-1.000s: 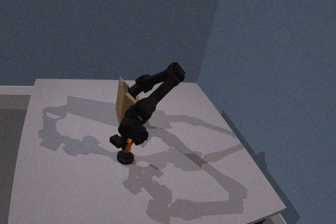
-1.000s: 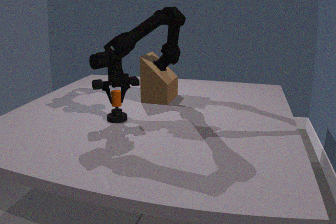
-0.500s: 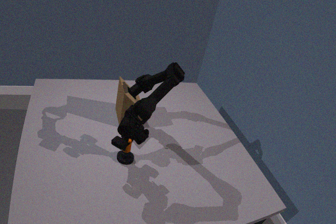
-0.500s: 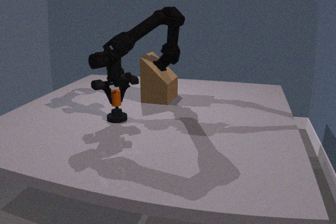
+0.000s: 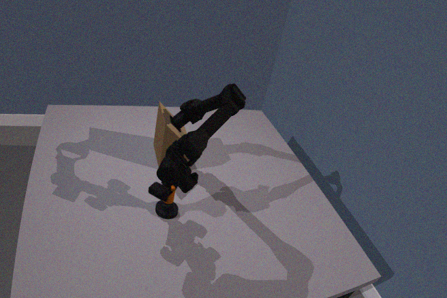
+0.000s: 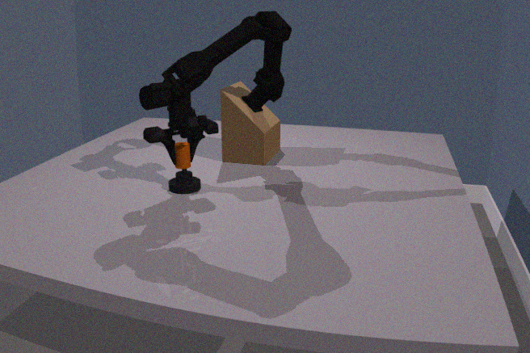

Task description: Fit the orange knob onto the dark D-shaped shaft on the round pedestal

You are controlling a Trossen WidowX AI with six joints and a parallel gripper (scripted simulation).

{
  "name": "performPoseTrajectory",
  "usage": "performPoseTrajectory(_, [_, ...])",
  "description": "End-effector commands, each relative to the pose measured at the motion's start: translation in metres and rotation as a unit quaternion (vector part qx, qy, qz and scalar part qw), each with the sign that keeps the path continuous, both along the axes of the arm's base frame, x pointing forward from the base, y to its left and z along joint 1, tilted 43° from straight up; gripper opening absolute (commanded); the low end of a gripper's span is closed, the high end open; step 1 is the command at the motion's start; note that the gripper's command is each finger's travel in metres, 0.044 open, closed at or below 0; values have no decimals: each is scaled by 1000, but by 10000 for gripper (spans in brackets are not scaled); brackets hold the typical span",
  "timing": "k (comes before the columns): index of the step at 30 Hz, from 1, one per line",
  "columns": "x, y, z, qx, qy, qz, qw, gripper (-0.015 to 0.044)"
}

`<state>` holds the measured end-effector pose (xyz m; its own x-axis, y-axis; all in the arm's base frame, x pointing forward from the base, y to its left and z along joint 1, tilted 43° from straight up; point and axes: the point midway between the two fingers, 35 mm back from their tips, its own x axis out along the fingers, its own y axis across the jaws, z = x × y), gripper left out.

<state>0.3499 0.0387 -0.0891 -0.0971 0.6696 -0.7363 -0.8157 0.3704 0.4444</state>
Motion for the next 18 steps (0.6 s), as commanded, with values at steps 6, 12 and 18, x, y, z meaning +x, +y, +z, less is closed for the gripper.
performPoseTrajectory(6, [0, -3, 4, 7, -47, 47, 998, 0])
performPoseTrajectory(12, [-3, -2, 4, 11, -75, 77, 994, 0])
performPoseTrajectory(18, [-4, 0, 1, 11, -75, 77, 994, 0])
